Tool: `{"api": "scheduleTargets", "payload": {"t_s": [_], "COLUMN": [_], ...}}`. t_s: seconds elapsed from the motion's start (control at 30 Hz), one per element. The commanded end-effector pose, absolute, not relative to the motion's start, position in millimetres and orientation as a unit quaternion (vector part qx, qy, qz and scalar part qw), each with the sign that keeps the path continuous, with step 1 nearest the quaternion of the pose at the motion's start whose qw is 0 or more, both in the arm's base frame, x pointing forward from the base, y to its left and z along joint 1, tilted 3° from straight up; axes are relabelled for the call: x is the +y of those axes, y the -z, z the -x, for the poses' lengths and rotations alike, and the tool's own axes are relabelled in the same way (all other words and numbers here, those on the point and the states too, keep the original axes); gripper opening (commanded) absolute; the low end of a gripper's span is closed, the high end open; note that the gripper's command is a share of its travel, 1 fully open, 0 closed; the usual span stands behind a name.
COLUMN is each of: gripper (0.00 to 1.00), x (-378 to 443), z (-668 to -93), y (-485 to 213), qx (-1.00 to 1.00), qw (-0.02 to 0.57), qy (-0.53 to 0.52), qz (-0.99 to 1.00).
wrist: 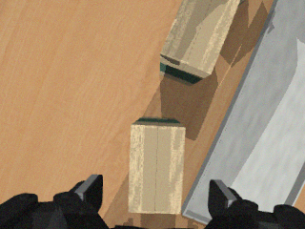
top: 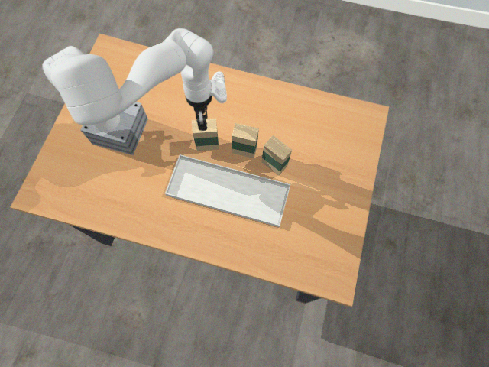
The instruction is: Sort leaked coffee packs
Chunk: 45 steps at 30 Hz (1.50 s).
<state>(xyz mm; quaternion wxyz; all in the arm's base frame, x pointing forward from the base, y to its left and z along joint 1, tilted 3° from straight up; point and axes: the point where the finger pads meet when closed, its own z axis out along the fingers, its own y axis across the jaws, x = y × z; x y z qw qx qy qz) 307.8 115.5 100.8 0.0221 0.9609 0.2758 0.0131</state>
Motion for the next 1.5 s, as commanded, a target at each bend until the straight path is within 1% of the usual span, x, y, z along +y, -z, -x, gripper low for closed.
{"api": "scheduleTargets", "payload": {"t_s": [0.0, 0.13, 0.2, 0.4, 0.53, 0.97, 1.27, 1.47], "gripper": [0.81, 0.81, 0.81, 0.81, 0.81, 0.81, 0.81, 0.81], "x": [117.1, 128.5, 128.5, 149.4, 154.8, 155.4, 154.5, 154.4], "z": [-311.6, -339.5, -339.5, -408.1, -433.8, -437.0, -438.7, -438.9], "y": [-101.5, -103.7, -103.7, -105.6, -104.9, -104.0, -71.9, -67.5], "qx": [0.272, 0.237, 0.237, 0.147, 0.112, 0.107, 0.107, 0.107], "qw": [0.022, 0.019, 0.019, 0.018, 0.019, 0.019, 0.019, 0.019], "qy": [-0.014, -0.017, -0.017, -0.018, -0.018, -0.017, -0.017, -0.017], "qz": [-0.962, -0.971, -0.971, -0.989, -0.993, -0.994, -0.994, -0.994]}}
